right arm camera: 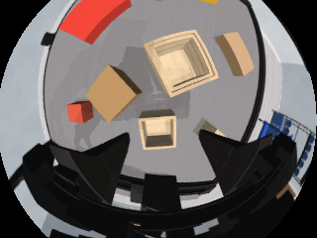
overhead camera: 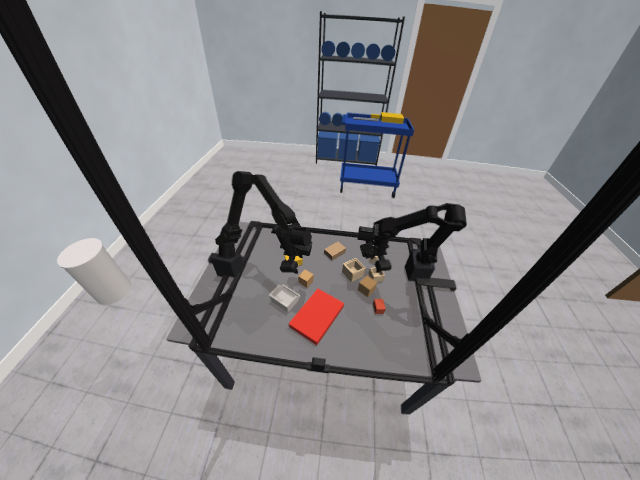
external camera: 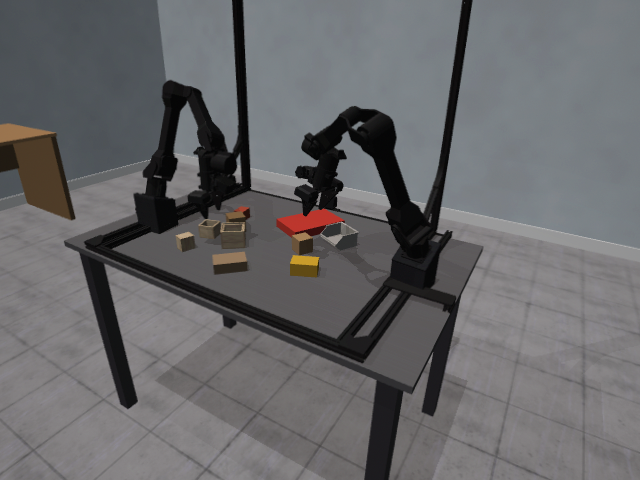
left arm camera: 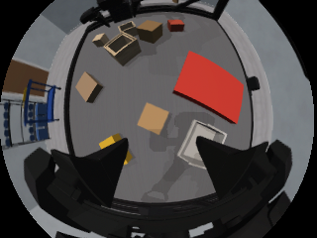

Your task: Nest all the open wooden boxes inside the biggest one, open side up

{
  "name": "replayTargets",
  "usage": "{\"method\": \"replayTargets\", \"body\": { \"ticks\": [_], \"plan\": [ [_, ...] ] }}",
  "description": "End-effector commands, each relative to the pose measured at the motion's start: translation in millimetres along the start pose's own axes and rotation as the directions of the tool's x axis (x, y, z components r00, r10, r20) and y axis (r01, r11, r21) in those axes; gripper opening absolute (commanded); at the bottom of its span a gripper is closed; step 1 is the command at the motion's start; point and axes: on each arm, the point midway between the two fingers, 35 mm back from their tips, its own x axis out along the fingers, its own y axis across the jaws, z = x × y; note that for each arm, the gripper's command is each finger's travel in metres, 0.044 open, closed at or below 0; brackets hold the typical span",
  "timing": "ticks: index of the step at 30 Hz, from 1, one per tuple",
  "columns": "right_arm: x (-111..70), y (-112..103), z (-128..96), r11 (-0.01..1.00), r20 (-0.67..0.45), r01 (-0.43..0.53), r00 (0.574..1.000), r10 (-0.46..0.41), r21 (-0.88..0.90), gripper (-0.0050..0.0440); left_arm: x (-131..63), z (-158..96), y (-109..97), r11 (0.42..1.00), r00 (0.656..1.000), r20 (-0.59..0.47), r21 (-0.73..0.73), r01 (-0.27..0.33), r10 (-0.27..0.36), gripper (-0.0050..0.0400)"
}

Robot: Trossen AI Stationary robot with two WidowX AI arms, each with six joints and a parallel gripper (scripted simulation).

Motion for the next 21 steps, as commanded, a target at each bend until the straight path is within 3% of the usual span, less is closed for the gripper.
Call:
{"method": "replayTargets", "body": {
  "ticks": [1,10,21],
  "plan": [
    [3.2,3.2,-8.7,1.0,0.004,-0.002,1.0,0.002,-0.021,0.04,-13.6,-19.9,11.6,0.999,0.994,-0.102,0.011,0.044,-0.042,0.04],
    [8.1,5.8,-19.4,0.999,0.004,-0.002,1.0,0.002,-0.043,0.04,-34.2,-52.1,27.2,0.995,0.964,-0.252,0.028,0.093,-0.083,0.04],
    [22.5,7.2,-20.0,0.999,0.004,-0.002,1.0,0.002,-0.045,0.04,-36.2,-54.6,28.4,0.995,0.961,-0.263,0.027,0.097,-0.087,0.04]
  ]
}}
